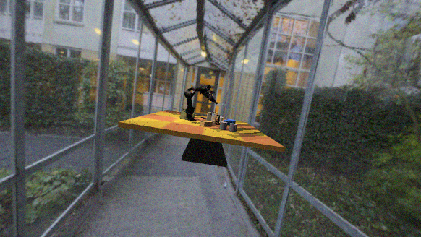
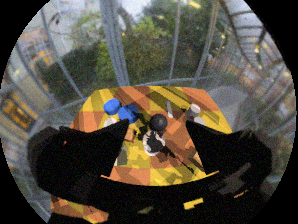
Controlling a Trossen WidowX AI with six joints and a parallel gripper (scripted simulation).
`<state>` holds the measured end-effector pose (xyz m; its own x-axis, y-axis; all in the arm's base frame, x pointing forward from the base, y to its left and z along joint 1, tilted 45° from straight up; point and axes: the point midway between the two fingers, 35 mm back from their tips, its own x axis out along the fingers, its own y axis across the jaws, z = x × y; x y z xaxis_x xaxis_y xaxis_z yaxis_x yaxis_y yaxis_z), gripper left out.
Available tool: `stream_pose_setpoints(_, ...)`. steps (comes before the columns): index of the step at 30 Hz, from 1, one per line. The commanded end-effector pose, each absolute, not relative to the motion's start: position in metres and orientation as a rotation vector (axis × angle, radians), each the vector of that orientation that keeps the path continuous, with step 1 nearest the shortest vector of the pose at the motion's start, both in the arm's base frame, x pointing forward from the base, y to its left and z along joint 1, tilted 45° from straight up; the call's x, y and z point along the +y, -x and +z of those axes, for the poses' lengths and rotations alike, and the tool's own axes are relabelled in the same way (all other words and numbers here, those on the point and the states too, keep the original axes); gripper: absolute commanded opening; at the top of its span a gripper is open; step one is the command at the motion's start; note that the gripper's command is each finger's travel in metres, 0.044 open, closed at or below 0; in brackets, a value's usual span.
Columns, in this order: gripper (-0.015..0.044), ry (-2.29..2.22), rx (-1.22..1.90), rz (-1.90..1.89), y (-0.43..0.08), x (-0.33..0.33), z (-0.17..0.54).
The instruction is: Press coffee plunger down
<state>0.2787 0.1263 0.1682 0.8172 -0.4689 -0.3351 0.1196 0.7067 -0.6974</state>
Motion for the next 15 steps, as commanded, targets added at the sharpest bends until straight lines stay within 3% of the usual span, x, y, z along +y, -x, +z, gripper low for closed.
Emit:
stream_pose_setpoints(1,0.044,0.72,0.527,-0.339,-0.2843,0.1221,0.1655)
stream_pose_setpoints(6,0.044,0.722,0.523,-0.34,-0.2886,0.119,0.1647)
stream_pose_setpoints(15,0.0204,0.722,0.523,-0.34,-0.2886,0.119,0.1647)
